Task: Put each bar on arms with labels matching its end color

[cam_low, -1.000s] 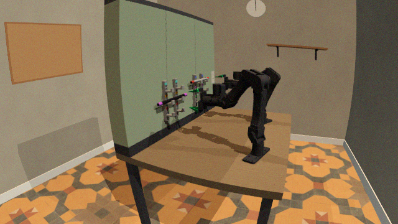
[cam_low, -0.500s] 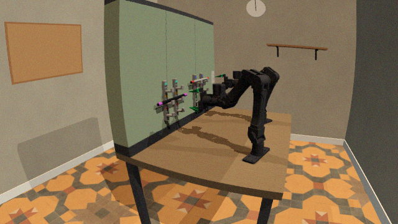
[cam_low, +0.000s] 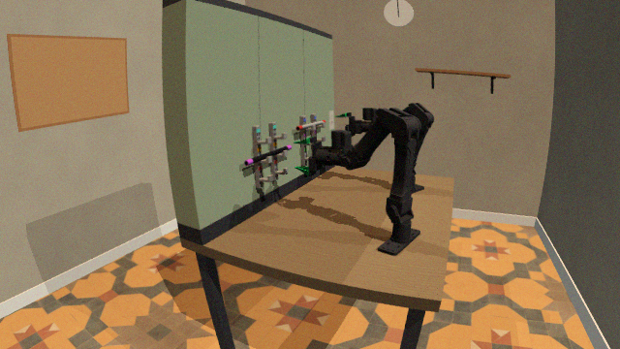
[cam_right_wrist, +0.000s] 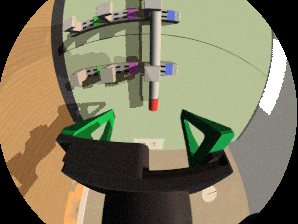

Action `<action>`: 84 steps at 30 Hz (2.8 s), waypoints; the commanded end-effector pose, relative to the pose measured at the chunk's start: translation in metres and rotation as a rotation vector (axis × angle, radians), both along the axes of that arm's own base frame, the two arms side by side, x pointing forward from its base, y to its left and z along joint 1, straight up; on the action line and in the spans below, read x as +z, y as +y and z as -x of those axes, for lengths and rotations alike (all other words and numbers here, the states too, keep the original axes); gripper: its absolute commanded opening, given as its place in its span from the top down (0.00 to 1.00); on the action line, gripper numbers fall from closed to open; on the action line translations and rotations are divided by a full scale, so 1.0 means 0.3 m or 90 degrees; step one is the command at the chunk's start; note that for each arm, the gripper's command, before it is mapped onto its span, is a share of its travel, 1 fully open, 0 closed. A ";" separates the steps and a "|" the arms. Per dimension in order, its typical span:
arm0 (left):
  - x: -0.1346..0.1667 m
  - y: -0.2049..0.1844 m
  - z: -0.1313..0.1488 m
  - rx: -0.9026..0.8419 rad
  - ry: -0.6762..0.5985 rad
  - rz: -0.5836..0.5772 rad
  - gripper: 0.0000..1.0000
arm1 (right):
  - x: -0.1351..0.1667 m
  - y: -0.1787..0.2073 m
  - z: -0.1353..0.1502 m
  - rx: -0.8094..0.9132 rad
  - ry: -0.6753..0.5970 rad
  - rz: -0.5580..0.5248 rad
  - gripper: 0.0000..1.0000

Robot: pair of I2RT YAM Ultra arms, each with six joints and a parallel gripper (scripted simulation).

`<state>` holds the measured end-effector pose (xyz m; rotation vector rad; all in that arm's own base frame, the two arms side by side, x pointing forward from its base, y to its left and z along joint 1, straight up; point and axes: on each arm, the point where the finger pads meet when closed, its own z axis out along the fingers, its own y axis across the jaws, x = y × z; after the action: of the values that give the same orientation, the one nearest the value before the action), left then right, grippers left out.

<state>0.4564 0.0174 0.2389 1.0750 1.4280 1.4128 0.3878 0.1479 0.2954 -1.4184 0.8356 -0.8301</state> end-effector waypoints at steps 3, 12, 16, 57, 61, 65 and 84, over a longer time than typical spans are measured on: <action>0.011 -0.010 0.002 -0.001 -0.011 0.001 0.00 | 0.050 -0.010 -0.026 0.008 -0.006 -0.006 0.00; 0.011 -0.010 0.002 -0.001 -0.011 0.001 0.00 | 0.066 -0.037 -0.056 0.008 -0.006 -0.006 0.00; 0.011 -0.010 0.002 -0.001 -0.011 0.001 0.00 | 0.073 -0.051 -0.072 0.008 -0.006 -0.006 0.00; 0.011 -0.010 0.002 -0.001 -0.011 0.001 0.00 | 0.086 -0.064 -0.104 0.008 -0.006 -0.006 0.00; 0.011 -0.010 0.002 -0.001 -0.011 0.001 0.00 | 0.085 -0.055 -0.120 0.008 -0.006 -0.006 0.00; 0.011 -0.010 0.002 -0.001 -0.011 0.001 0.00 | 0.085 -0.046 -0.136 0.008 -0.006 -0.006 0.00; 0.011 -0.010 0.002 -0.001 -0.011 0.001 0.00 | 0.100 -0.007 -0.203 0.008 -0.006 -0.006 0.00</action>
<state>0.4564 0.0174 0.2389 1.0750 1.4279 1.4128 0.4433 0.1412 0.3080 -1.4371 0.8413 -0.8062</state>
